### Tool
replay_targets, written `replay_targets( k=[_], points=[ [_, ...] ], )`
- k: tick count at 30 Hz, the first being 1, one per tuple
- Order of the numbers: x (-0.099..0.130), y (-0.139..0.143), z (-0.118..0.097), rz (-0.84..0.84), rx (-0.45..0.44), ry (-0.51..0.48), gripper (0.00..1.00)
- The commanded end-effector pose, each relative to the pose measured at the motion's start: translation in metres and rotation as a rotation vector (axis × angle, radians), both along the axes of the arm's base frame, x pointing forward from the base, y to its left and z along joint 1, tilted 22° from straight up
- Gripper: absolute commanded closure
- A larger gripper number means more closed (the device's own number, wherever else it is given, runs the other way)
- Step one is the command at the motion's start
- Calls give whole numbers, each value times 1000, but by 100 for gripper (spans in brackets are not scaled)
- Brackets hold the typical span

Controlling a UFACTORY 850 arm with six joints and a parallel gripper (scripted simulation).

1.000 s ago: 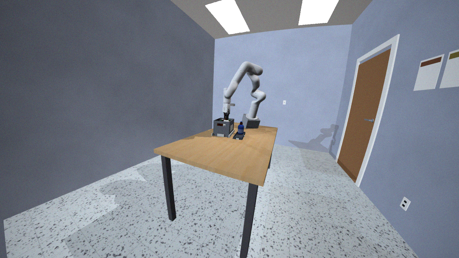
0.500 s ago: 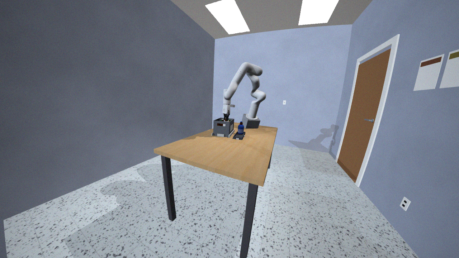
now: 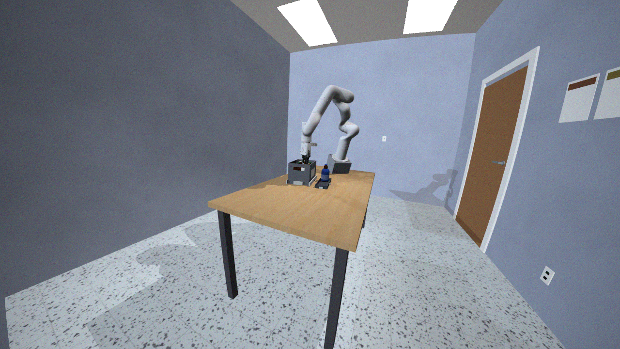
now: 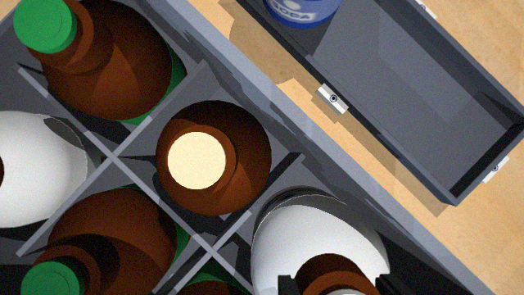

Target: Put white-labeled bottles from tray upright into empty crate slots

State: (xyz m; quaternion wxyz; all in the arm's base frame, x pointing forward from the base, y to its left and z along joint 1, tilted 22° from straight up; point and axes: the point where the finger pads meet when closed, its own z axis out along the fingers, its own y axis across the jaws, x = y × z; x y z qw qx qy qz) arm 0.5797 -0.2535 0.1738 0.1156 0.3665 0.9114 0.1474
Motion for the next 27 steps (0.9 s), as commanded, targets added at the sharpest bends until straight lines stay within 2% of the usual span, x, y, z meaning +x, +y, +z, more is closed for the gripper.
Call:
replay_targets(
  k=[1,27],
  points=[
    [2,0,-2,0,-1,-2,100],
    [5,2,-11,0,-1,-2,100]
  ],
)
